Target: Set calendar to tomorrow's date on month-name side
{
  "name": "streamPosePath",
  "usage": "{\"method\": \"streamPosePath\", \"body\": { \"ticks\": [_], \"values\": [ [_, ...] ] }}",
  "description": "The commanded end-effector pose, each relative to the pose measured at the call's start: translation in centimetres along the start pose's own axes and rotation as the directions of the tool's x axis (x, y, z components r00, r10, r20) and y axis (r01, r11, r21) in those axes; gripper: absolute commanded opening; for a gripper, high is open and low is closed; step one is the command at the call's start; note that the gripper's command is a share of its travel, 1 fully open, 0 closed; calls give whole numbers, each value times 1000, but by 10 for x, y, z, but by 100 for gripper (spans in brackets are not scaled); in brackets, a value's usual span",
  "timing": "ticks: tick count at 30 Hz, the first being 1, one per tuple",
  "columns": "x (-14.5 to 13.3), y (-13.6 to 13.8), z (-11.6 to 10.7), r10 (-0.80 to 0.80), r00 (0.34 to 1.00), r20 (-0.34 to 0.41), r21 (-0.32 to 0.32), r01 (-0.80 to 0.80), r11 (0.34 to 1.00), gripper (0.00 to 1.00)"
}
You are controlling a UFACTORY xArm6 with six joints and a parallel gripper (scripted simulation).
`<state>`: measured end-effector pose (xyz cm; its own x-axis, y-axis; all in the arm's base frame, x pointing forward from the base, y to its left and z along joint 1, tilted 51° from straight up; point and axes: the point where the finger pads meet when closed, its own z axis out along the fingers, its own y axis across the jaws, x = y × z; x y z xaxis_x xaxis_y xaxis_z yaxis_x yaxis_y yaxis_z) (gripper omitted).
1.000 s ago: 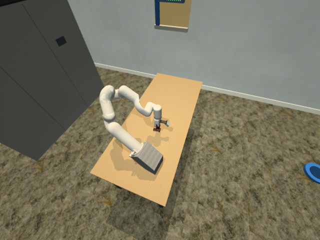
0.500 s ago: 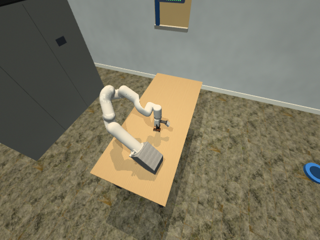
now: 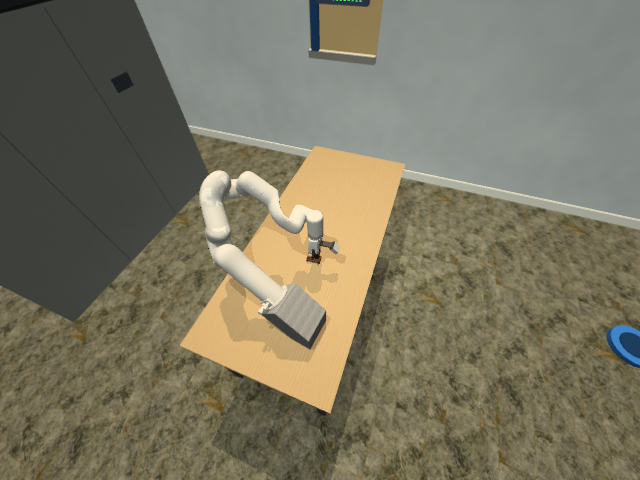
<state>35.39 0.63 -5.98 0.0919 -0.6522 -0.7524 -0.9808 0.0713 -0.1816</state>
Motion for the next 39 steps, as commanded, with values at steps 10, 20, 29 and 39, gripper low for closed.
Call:
{"method": "streamPosePath", "body": {
  "ticks": [10, 20, 29, 39],
  "values": [
    [0, -1, 8, -1, 1000, -2, 2, 1, 1000, 27],
    [0, -1, 16, -1, 1000, -2, 2, 1, 1000, 27],
    [0, -1, 18, -1, 1000, -2, 2, 1, 1000, 27],
    [0, -1, 18, -1, 1000, -2, 2, 1, 1000, 27]
  ]
}}
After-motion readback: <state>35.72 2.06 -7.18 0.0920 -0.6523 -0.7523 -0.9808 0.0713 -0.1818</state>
